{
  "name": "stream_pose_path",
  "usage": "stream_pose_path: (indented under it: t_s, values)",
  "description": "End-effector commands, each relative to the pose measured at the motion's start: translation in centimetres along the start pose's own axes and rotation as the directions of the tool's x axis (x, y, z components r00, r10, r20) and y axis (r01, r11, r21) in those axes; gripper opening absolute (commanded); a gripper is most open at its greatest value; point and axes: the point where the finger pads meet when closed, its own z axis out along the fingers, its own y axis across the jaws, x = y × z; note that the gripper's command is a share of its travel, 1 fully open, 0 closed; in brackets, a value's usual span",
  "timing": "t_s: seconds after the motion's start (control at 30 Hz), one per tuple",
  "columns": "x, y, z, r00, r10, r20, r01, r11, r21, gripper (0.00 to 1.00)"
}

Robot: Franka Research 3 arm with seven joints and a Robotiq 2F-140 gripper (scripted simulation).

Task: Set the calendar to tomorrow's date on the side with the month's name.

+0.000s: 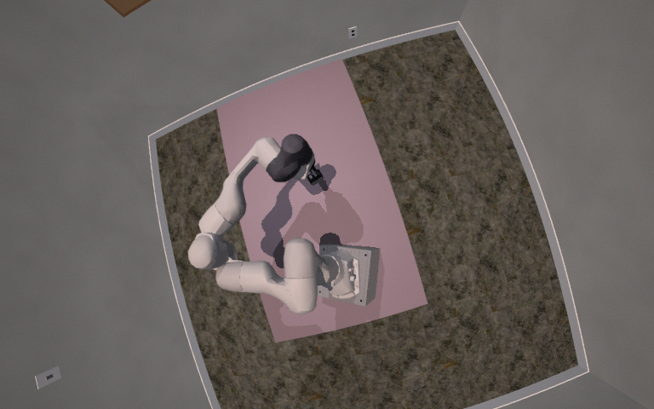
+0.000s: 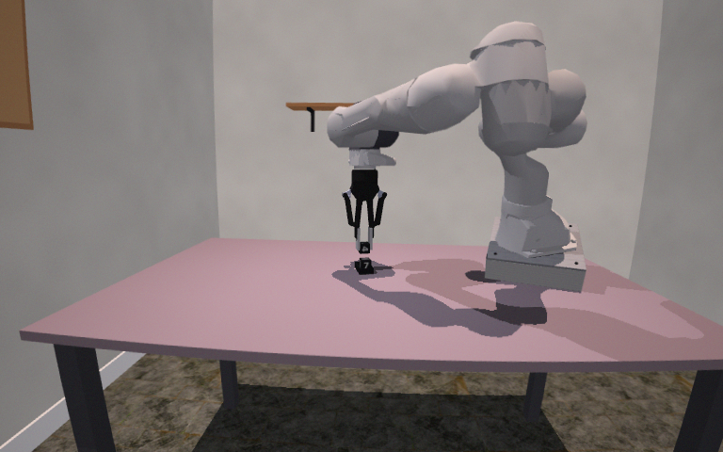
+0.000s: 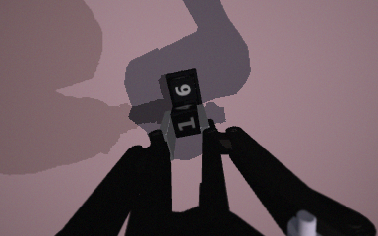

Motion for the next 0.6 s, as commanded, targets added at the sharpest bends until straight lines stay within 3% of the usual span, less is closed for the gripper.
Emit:
stream_pose_path:
  t_s: [0.0,0.57]
  values:
    - [-0.41,0.2,0.48,1.0,0.009,0.01,-0.009,1.0,-0.009,0.16]
    - [-0.41,0.2,0.71,1.0,0.009,0.01,-0.009,1.0,-0.009,0.16]
